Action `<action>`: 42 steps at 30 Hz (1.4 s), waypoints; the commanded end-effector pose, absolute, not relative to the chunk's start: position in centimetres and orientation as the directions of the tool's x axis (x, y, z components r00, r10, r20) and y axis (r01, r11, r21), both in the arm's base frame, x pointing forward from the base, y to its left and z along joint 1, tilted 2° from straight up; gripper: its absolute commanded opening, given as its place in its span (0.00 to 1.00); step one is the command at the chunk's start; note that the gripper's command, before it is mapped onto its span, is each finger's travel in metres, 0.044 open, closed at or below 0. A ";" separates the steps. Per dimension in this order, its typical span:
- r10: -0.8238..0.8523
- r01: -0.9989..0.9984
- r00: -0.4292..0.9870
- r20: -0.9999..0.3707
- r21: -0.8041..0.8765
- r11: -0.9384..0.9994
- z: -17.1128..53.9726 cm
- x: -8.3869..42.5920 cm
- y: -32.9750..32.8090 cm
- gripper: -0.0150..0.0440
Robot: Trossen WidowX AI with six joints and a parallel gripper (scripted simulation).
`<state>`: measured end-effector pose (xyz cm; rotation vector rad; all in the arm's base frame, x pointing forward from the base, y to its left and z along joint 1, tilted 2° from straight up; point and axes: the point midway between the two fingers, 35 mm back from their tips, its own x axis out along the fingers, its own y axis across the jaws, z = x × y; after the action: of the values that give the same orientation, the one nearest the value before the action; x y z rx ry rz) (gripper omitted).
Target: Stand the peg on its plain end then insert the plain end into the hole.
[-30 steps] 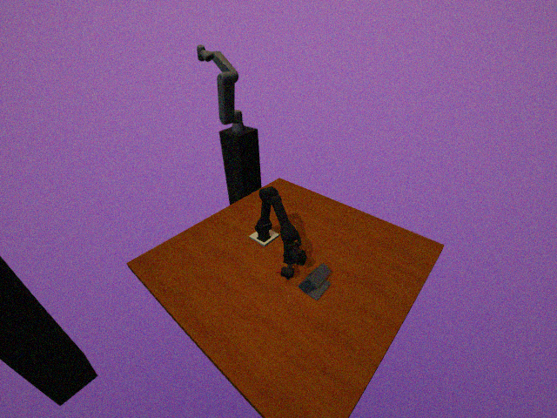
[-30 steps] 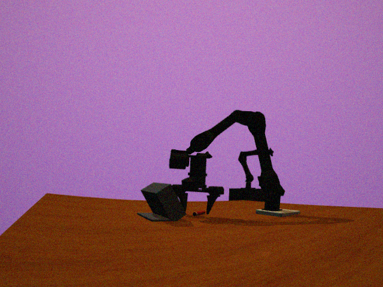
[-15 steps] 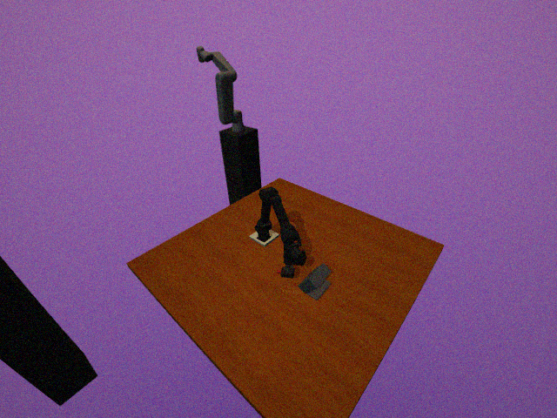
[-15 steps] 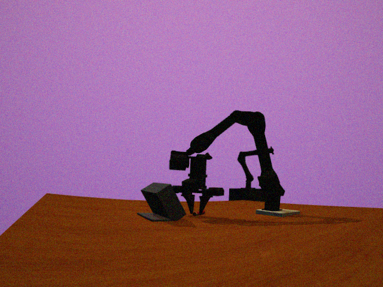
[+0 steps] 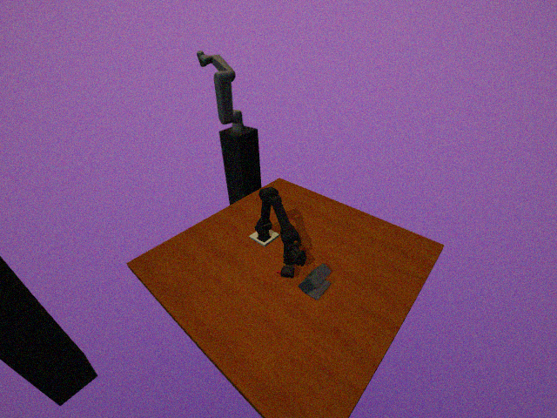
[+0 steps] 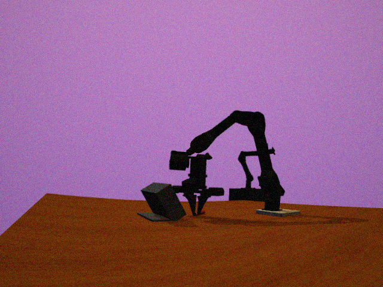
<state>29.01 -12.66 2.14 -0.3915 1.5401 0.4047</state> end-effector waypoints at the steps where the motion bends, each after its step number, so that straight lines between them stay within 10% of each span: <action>1: 0.010 -0.489 -0.005 -1.000 0.011 0.872 2.1 29.1 -12.6 0.35; 42: 0.149 -0.486 0.250 -0.957 0.009 0.874 4.0 27.8 -13.4 0.34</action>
<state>27.86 -13.34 3.70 -0.3165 1.2802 0.4378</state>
